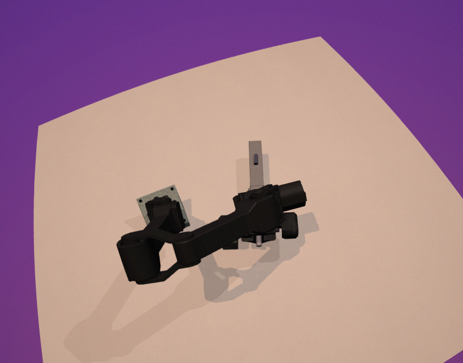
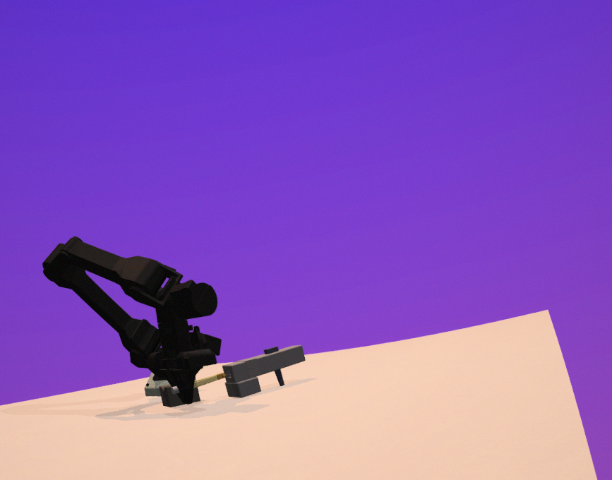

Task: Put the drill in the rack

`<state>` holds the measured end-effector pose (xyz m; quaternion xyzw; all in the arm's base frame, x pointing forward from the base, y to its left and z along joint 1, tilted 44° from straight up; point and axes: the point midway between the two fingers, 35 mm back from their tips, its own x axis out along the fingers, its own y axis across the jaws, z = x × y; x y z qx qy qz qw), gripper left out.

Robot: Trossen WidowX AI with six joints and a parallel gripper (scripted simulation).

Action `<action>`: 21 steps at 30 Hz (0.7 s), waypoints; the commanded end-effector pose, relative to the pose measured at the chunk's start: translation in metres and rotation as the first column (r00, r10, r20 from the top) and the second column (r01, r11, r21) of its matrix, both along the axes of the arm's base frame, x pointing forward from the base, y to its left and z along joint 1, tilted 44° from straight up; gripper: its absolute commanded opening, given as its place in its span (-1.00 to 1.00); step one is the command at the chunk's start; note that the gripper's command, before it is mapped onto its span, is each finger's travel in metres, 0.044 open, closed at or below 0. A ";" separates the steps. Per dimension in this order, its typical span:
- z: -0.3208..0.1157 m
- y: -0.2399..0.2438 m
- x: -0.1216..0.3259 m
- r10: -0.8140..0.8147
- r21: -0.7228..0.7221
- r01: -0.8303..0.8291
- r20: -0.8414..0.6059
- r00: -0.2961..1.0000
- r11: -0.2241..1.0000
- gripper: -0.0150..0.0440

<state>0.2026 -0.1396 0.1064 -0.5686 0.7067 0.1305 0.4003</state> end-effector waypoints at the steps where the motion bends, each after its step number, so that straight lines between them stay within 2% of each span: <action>1: 0.005 -0.003 -0.003 0.006 0.004 -0.006 0.003 1.000 1.000 -0.49; 21: 0.013 -0.008 -0.010 0.006 0.004 -0.006 0.003 1.000 1.000 -0.49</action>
